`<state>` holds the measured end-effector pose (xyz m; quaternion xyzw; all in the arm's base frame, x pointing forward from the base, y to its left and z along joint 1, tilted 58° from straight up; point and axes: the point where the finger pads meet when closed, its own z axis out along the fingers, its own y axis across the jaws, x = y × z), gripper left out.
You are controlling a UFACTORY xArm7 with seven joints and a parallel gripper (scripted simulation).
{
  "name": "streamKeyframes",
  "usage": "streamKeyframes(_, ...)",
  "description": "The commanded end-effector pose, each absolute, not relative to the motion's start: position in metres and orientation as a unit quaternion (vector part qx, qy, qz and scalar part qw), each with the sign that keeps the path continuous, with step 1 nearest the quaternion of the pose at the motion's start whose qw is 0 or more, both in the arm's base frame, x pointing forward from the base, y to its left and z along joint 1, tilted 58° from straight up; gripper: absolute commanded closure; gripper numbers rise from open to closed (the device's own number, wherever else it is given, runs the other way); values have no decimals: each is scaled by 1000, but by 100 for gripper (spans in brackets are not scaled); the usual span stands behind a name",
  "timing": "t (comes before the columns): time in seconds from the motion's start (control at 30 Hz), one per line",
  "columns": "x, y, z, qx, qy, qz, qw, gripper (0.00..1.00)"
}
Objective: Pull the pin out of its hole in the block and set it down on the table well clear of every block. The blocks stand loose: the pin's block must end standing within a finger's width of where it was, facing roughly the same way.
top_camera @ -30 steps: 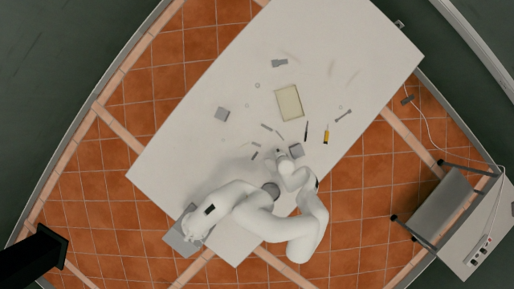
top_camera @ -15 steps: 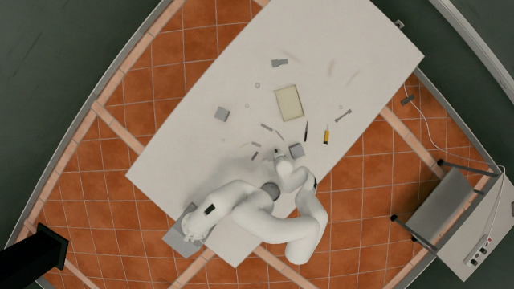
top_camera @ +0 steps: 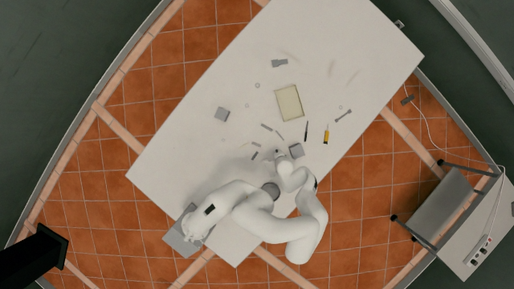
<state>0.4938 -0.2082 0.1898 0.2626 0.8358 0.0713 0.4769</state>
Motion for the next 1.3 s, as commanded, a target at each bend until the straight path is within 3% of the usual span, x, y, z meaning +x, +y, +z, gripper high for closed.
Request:
streamKeyframes(0.0,493,-207,188,263,836,71,477,100)
streamKeyframes(1.27,488,-206,187,252,844,73,468,100)
